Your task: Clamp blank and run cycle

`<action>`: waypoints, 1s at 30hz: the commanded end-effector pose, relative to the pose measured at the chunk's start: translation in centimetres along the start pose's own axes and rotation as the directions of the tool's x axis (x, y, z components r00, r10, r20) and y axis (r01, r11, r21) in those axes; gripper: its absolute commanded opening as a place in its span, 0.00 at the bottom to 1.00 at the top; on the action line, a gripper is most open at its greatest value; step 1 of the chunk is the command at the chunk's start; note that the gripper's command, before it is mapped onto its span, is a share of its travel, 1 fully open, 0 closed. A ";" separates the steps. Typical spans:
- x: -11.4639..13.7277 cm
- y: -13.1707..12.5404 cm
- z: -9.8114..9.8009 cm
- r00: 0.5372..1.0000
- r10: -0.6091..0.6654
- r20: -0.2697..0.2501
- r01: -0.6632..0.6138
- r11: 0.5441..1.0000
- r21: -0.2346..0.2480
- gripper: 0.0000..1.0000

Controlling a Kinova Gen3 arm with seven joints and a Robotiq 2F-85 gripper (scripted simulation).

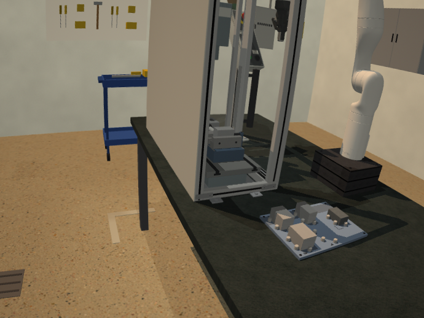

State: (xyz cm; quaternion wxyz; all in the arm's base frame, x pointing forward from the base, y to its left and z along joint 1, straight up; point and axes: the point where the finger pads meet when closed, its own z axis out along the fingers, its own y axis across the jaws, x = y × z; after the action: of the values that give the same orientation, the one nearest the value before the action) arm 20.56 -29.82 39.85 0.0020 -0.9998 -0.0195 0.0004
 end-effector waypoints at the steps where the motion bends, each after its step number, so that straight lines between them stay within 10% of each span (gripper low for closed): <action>1: 0.0 0.0 0.0 0.988 -0.155 -0.001 0.155 0.988 -0.001 0.10; 30: 0.0 0.0 0.0 0.908 -0.418 -0.001 0.418 0.908 -0.001 0.10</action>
State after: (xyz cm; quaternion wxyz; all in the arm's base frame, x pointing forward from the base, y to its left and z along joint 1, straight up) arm 20.55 -29.83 39.85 0.0020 -0.9726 -0.2324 -0.0003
